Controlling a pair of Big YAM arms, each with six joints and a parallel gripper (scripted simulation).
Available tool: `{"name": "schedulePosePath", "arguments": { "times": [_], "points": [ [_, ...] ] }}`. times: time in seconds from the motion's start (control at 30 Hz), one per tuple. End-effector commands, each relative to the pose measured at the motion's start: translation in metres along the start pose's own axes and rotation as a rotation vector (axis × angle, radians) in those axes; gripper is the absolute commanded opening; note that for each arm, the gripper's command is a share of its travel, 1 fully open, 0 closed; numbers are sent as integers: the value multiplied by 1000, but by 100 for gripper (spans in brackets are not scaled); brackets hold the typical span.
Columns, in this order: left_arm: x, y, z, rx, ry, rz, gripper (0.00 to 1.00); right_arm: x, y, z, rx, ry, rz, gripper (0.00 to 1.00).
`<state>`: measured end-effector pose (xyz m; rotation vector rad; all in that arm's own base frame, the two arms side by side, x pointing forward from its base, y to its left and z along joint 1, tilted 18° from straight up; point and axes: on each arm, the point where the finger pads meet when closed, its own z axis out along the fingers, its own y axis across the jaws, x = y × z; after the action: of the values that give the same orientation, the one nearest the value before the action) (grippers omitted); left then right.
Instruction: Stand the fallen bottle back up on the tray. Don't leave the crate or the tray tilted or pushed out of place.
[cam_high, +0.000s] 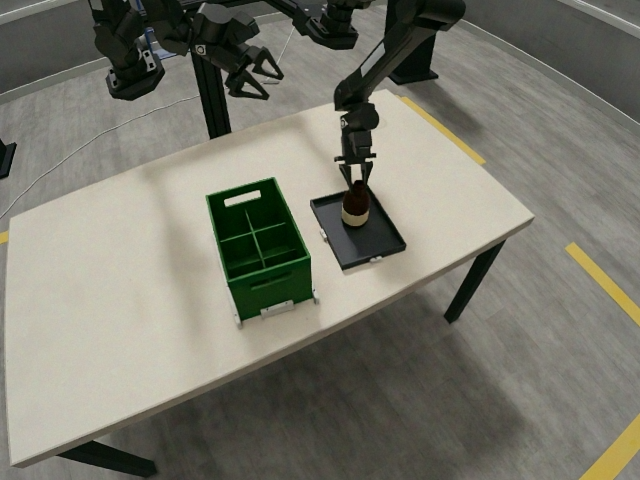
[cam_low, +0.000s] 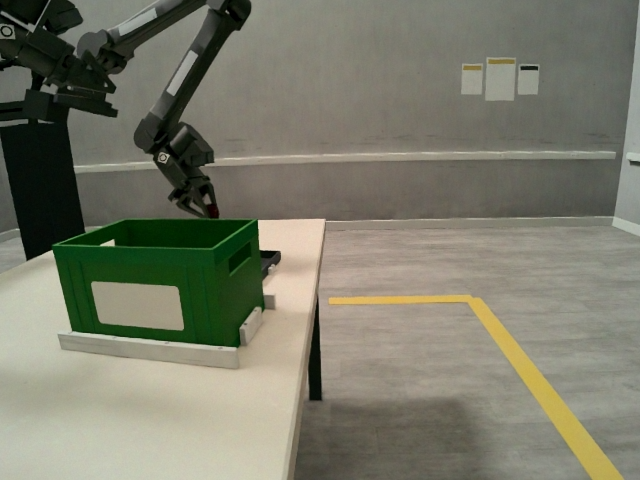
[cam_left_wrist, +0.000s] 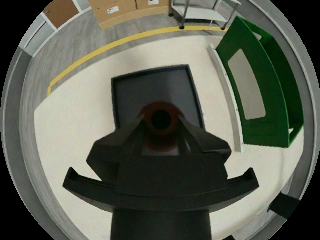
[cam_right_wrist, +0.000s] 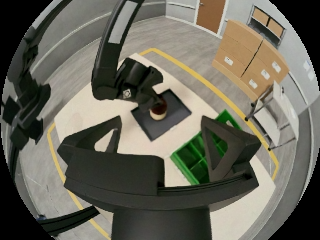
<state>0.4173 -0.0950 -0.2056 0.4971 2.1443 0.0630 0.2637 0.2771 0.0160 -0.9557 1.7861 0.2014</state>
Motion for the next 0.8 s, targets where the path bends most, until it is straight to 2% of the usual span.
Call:
{"name": "schedulePosePath", "arguments": {
  "times": [0.0,0.77],
  "points": [
    [-5,1,0,-2,-13,0,28,-2,0,0,1,-4,2,100],
    [-12,6,7,-13,-55,6,28,-2,0,0,1,-4,2,100]
  ]
}}
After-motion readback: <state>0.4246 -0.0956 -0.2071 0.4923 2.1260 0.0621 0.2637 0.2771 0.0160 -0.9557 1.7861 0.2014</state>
